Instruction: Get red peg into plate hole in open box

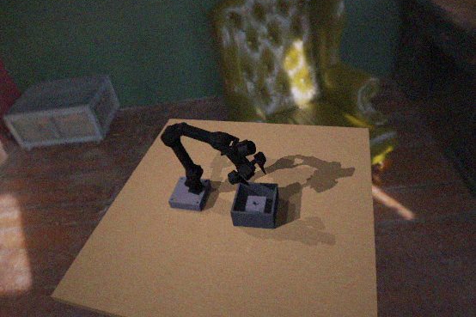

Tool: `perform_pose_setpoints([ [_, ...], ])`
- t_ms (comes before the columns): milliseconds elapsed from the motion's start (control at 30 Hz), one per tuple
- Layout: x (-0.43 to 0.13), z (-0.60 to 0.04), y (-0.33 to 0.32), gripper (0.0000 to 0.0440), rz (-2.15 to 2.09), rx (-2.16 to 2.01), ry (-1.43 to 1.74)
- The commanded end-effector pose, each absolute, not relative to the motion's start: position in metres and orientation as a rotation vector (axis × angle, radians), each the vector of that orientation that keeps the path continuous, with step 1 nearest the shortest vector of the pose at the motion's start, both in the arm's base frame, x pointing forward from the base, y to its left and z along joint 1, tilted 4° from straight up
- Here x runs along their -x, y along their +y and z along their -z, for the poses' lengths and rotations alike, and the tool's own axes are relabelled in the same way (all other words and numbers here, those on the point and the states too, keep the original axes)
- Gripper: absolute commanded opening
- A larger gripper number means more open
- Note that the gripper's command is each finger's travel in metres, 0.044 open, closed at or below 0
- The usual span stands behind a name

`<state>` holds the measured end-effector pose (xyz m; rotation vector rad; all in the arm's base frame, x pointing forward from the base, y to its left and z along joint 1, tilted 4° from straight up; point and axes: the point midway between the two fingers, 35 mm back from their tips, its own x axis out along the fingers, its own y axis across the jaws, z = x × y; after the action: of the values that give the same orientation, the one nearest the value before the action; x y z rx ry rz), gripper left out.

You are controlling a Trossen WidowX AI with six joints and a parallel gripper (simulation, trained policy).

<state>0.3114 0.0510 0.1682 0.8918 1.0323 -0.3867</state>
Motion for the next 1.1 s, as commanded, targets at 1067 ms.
perform_pose_setpoints([
  [1067, -0.148, -0.098, 0.144, 0.0440, 0.677, -0.519, 1.530],
])
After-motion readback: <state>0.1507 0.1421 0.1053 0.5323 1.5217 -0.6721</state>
